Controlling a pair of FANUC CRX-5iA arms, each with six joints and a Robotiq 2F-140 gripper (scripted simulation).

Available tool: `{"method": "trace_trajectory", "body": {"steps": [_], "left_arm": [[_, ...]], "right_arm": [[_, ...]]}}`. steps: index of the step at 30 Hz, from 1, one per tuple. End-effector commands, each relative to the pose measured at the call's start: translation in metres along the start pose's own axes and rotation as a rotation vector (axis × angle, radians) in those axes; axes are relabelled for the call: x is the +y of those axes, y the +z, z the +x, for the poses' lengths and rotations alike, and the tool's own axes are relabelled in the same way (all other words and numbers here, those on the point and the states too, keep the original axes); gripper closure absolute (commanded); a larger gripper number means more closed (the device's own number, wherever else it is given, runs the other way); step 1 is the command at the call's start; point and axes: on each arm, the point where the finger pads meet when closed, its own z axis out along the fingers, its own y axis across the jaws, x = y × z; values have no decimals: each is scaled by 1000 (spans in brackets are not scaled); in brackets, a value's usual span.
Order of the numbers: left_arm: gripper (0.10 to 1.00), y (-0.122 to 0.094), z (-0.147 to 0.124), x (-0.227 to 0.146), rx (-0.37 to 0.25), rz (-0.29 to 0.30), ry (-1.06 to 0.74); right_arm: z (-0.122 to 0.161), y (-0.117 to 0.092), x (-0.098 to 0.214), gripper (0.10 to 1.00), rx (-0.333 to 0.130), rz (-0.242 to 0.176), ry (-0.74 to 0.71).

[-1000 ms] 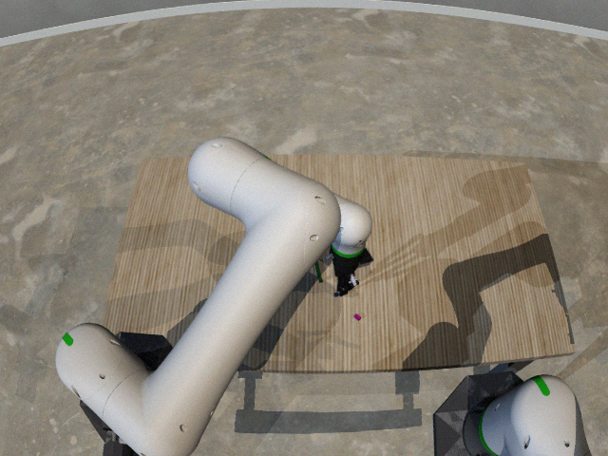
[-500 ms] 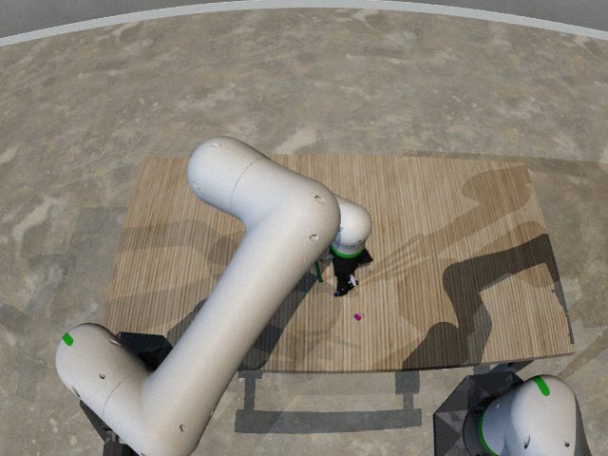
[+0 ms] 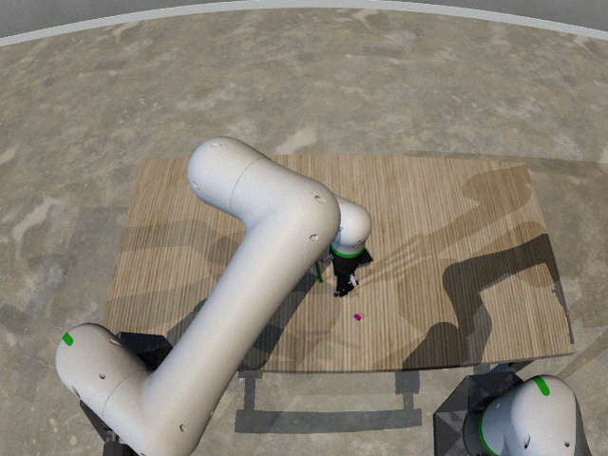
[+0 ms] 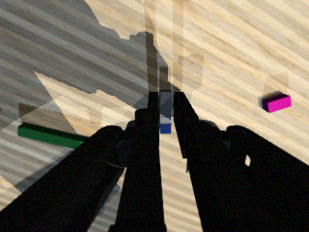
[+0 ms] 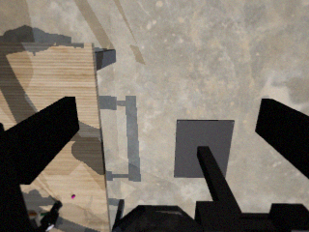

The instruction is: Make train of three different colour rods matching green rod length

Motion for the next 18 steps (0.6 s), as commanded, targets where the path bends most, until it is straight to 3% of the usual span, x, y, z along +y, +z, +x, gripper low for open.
{"method": "trace_trajectory", "body": {"steps": [1, 7, 18], "left_arm": [[910, -1, 1, -1, 2, 1, 0], [867, -1, 1, -1, 2, 1, 0], [867, -2, 1, -1, 2, 1, 0]], "right_arm": [[0, -1, 0, 98, 2, 0, 0], [0, -1, 0, 98, 2, 0, 0], [0, -1, 0, 98, 2, 0, 0]]}}
